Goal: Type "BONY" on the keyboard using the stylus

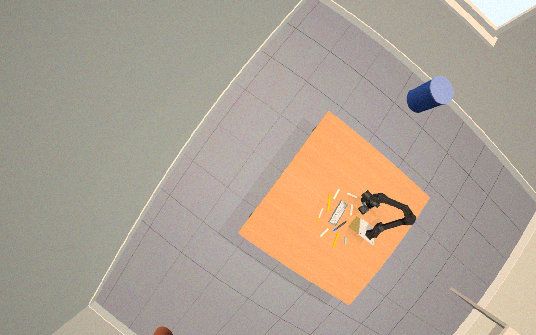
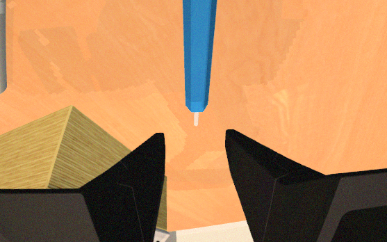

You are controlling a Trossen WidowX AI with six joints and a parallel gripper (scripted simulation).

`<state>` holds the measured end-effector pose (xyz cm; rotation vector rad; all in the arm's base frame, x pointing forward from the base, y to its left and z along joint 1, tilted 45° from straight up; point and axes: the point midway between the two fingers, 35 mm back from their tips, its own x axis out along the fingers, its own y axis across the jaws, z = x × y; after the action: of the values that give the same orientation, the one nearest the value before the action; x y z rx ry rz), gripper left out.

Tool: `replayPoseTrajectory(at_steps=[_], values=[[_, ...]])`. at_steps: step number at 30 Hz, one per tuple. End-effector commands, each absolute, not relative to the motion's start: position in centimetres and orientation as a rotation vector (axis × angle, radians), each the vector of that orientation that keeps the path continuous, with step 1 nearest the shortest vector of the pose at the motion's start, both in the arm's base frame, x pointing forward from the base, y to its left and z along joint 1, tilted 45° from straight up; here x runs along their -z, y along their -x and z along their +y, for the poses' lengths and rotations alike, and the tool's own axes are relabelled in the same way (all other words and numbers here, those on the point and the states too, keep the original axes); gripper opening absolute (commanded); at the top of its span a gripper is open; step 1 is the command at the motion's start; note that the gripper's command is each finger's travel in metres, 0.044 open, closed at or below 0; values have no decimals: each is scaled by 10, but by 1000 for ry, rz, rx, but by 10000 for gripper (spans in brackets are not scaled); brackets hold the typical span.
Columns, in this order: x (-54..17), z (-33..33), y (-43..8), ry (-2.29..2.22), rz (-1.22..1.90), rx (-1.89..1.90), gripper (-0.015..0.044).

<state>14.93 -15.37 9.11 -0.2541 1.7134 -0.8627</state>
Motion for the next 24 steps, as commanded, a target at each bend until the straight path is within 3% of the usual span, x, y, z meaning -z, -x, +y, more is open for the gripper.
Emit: replayPoseTrajectory(at_steps=[1, 24], values=[[-93, -155, -138, 240, 1730, 869, 150], [-82, -168, -141, 240, 1730, 870, 150]])
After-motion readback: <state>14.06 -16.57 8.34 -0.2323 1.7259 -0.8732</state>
